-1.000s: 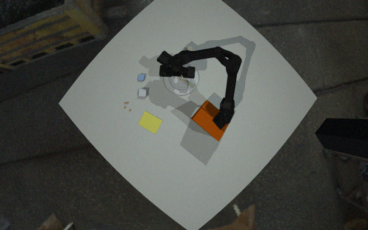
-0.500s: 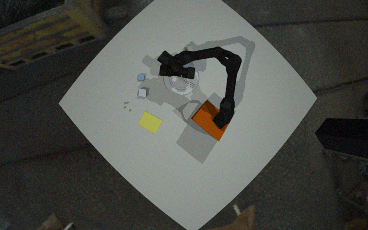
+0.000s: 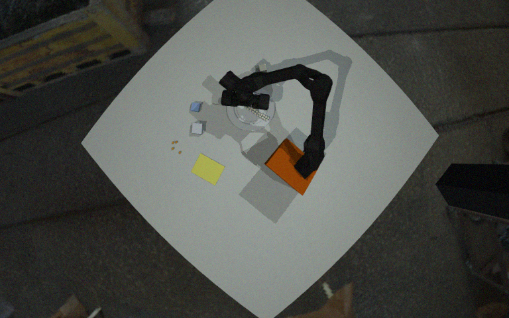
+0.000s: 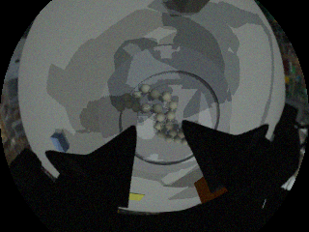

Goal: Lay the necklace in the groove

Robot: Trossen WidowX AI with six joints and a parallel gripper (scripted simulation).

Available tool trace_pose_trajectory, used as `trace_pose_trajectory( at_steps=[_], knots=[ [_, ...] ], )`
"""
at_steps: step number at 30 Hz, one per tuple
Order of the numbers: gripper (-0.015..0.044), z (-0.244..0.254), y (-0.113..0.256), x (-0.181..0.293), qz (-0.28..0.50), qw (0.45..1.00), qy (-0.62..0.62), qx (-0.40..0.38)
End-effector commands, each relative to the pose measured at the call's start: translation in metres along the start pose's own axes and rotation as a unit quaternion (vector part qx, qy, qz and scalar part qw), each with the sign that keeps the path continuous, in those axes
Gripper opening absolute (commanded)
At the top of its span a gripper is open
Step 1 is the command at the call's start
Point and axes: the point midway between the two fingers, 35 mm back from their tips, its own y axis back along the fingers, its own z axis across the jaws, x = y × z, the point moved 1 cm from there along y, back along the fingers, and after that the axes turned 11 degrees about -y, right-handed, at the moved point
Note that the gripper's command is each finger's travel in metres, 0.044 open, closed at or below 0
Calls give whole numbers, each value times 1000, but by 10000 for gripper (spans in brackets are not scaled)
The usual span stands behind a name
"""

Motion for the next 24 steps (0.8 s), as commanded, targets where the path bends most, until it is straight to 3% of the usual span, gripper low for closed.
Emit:
trace_pose_trajectory(
  at_steps=[1, 5, 15, 24],
  knots=[
    [250, -1, -8, 1, 0, 1000, 5, 3],
    [250, -1, -9, 2, 0, 1000, 5, 3],
    [0, -1, -6, 1, 1, 1000, 1, 2],
    [0, -1, -6, 1, 1, 1000, 1, 2]
  ],
)
